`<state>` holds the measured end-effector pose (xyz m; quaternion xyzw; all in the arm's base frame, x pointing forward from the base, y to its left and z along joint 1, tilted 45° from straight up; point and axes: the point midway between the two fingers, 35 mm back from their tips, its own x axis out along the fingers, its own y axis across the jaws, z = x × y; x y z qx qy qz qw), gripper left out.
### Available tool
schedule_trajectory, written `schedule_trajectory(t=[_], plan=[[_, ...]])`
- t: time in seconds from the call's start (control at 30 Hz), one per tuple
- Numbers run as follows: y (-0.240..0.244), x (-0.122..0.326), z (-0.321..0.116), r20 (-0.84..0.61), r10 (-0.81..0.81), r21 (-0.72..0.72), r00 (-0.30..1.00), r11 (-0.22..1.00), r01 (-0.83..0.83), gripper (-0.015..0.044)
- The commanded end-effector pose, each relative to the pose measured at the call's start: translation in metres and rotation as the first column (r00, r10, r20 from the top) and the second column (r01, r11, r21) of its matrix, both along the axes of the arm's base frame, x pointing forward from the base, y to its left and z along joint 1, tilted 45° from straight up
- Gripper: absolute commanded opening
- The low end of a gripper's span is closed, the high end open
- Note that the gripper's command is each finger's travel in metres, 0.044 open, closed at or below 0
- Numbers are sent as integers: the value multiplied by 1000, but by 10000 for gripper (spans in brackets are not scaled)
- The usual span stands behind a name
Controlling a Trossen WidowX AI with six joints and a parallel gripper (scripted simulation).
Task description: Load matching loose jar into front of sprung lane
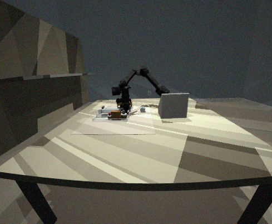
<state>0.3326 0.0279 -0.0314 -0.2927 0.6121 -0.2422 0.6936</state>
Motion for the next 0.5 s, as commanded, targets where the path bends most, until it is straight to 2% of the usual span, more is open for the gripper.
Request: schedule_trajectory(t=[0.0,0.03,0.47], plan=[[0,0,0,3,-3,-1,1000,1000,3,263],[0,0,0,3,-3,-1,1000,1000,3,281],[14,-3,14,2,-3,0,1000,1000,3,281]])
